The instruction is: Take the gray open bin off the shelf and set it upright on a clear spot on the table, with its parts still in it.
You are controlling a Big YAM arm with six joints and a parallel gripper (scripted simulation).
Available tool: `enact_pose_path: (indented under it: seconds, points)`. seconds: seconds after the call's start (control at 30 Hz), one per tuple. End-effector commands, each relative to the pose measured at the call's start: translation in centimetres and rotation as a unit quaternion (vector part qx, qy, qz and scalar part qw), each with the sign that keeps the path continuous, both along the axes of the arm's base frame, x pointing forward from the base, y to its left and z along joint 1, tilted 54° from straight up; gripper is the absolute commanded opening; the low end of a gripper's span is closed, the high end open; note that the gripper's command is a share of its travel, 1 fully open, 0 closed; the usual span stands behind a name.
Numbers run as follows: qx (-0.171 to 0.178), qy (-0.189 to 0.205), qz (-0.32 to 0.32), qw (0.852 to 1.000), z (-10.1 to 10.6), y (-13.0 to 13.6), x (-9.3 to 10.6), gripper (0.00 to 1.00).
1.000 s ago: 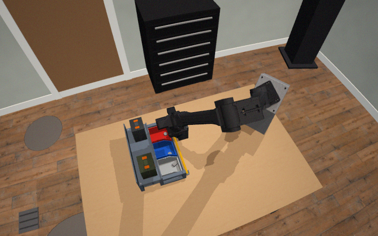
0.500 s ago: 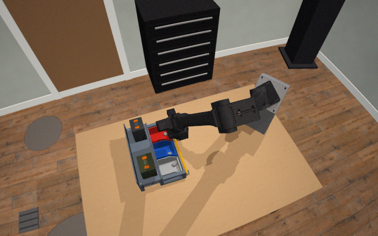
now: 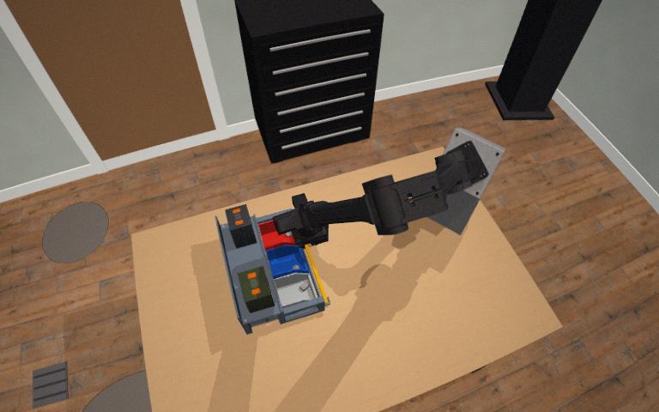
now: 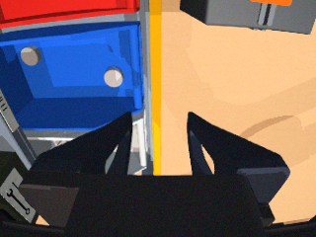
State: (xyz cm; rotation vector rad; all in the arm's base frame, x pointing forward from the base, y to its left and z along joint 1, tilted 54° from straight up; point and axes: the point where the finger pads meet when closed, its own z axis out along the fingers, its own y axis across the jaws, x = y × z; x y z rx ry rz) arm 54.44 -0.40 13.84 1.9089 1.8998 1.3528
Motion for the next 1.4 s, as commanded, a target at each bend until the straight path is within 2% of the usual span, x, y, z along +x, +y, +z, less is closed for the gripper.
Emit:
enact_pose_path:
  seconds: [0.0, 0.93, 1.37]
  points:
    - [-0.005, -0.019, -0.013, 1.000, 1.3, -1.5, 0.6, 0.43]
    - [-0.004, -0.016, -0.014, 1.000, 1.0, -1.5, 0.7, 0.43]
    - [0.000, -0.008, 0.000, 1.000, -0.2, 0.7, 1.5, 0.43]
